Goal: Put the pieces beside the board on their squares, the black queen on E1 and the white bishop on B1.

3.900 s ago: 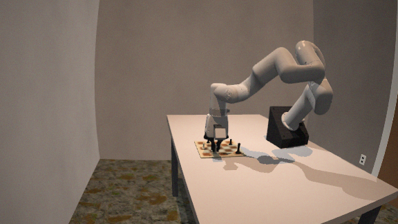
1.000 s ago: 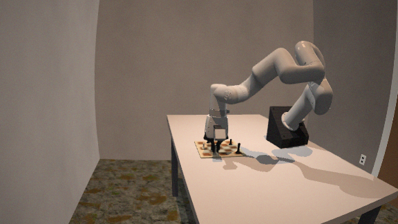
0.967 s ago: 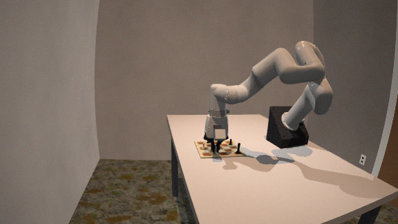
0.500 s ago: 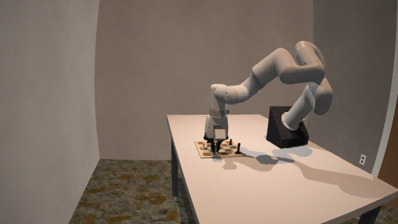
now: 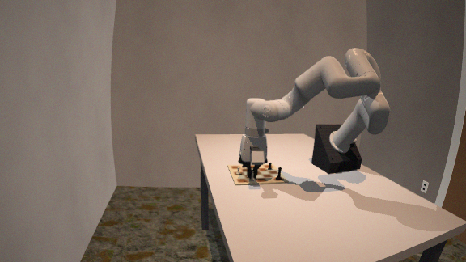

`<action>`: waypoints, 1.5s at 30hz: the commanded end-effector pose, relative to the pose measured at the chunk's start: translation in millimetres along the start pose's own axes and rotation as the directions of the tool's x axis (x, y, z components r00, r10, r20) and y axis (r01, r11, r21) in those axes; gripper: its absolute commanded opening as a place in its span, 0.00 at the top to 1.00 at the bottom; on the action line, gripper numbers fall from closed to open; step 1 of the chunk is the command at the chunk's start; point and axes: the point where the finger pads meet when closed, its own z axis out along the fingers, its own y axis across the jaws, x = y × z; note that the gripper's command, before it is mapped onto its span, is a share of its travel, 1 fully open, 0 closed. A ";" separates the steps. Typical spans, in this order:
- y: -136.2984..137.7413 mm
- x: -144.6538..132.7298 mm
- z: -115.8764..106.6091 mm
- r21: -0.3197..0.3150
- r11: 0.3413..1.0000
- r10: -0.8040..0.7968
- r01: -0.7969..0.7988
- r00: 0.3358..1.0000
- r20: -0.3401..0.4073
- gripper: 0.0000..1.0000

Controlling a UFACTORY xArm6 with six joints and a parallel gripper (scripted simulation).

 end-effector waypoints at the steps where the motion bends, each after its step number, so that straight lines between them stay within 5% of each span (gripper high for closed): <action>1: 1.3 0.2 -1.4 -0.003 1.000 -0.001 0.001 1.000 0.000 1.00; 6: 1.3 0.2 -1.4 -0.003 1.000 -0.001 0.001 1.000 0.000 1.00; 10: 1.3 0.2 -1.4 -0.003 1.000 -0.001 0.001 1.000 0.000 0.85; 14: 1.3 0.2 -1.4 -0.003 1.000 -0.001 0.001 1.000 0.000 0.85; 21: 1.3 0.2 -1.4 -0.003 1.000 -0.001 0.001 1.000 0.000 0.63; 36: 1.3 0.2 -4.4 -0.003 1.000 -0.001 0.001 1.000 0.000 0.63; 45: 1.2 0.2 -39.0 -0.003 1.000 -0.001 0.001 1.000 0.000 0.63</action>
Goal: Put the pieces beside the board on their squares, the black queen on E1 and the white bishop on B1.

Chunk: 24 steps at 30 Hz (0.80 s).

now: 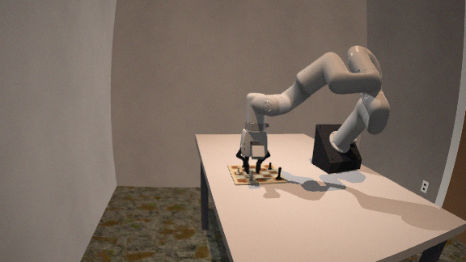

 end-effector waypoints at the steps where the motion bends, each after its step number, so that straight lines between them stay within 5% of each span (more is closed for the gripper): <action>1: 1.2 0.4 -18.8 -0.004 1.000 -0.001 0.001 1.000 0.000 0.63; 12: 1.0 0.4 -65.7 -0.004 1.000 -0.001 0.001 1.000 0.000 0.63; 20: 1.0 0.4 -71.2 -0.004 1.000 -0.001 0.001 1.000 0.000 0.63; 21: 1.0 0.4 -71.2 -0.004 1.000 -0.001 0.001 1.000 0.000 0.00; 24: 1.0 0.4 -71.2 -0.004 1.000 -0.001 0.001 1.000 0.000 0.00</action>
